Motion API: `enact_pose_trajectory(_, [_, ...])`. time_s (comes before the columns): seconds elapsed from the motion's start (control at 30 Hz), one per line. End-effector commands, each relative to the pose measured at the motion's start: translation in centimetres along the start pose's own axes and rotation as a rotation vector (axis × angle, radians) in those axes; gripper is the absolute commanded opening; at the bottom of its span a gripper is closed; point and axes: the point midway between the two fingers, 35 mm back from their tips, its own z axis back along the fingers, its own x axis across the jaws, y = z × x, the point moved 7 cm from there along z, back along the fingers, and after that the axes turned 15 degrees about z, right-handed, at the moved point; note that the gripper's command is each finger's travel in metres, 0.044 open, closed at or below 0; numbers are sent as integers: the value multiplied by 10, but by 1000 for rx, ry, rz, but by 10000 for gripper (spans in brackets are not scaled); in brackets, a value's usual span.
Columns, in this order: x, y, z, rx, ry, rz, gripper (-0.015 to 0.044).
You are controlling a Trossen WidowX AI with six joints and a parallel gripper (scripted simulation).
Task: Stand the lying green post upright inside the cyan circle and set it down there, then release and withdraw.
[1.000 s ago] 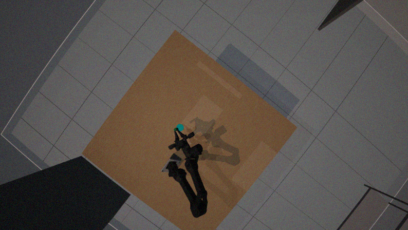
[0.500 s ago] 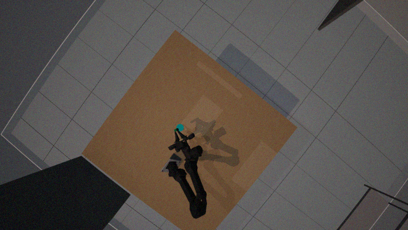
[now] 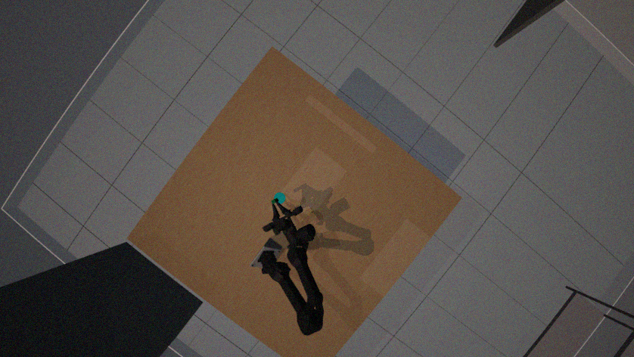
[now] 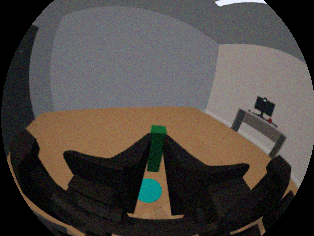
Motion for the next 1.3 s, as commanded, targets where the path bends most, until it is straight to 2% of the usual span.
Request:
enact_pose_trajectory(0.0, [2, 12, -2, 0, -3, 5, 22])
enact_pose_trajectory(0.7, [23, 71, -6, -5, 1, 1, 22])
enact_pose_trajectory(1.27, [27, 89, -8, 3, -8, -9, 22])
